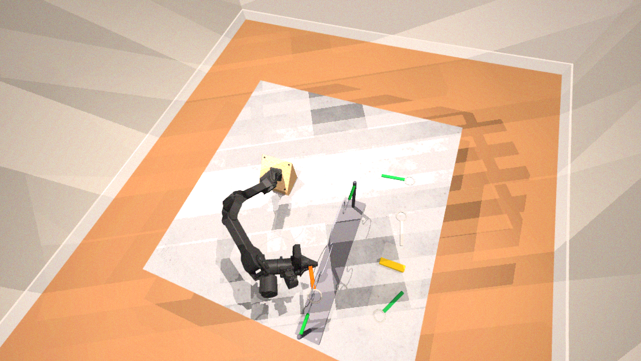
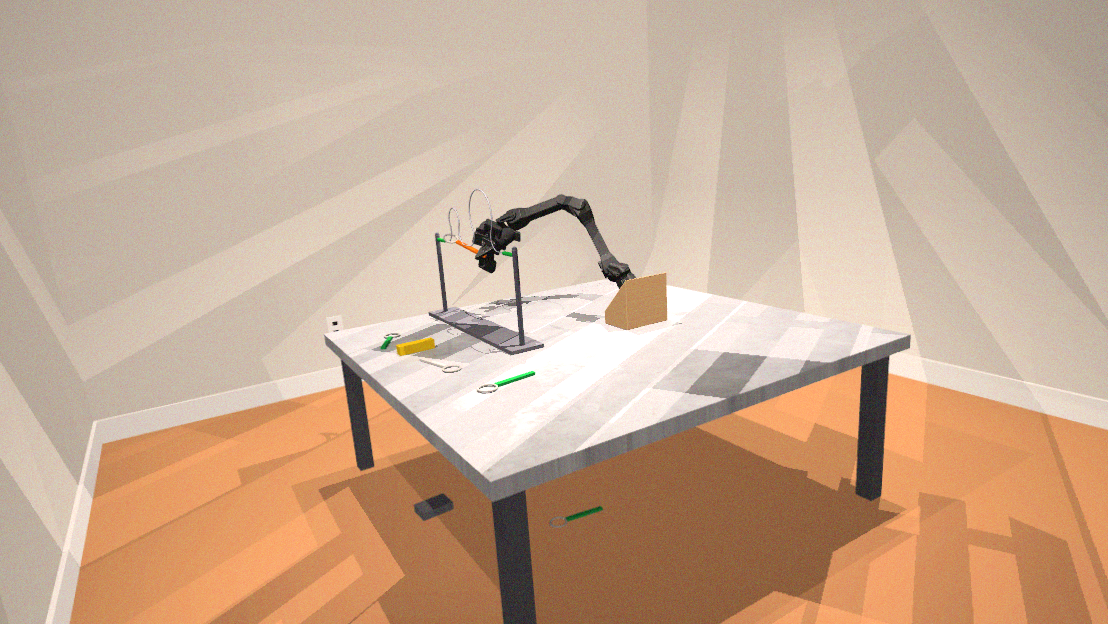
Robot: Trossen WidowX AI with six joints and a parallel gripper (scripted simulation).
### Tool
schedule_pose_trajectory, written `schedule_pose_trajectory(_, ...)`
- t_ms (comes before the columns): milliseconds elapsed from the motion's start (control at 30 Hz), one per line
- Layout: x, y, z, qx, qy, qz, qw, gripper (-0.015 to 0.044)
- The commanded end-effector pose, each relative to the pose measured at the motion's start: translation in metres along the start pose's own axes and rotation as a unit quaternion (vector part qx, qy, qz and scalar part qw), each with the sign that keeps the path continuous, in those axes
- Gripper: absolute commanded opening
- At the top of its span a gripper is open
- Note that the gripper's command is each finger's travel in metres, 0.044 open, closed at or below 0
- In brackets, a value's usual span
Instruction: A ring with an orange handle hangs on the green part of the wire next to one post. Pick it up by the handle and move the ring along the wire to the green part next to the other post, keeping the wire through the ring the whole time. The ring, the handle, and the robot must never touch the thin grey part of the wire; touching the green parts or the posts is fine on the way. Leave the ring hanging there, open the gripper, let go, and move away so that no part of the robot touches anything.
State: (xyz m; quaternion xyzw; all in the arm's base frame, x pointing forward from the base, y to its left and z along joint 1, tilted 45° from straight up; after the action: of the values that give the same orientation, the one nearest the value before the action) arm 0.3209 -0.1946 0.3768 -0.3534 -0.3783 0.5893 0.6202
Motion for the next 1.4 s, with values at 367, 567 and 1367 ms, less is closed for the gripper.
schedule_pose_trajectory(367,0.034,-0.011,0.005,-0.014,-0.054,-0.093,0.994,-0.015)
schedule_pose_trajectory(567,0.044,-0.016,0.006,-0.017,-0.071,-0.126,0.989,-0.015)
schedule_pose_trajectory(1367,0.073,-0.035,0.014,-0.026,-0.126,-0.231,0.964,-0.015)
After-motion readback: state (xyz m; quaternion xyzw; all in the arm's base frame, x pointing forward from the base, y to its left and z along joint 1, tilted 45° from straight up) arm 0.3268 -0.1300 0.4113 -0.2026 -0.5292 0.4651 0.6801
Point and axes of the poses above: the point midway between the two fingers, 35 mm back from their tips, its own z axis back along the fingers, its own x axis across the jaws, y = z × x, the point moved 1 cm from there along z, back along the fingers, and after that the axes turned 12 degrees about z, right-handed, at the moved point
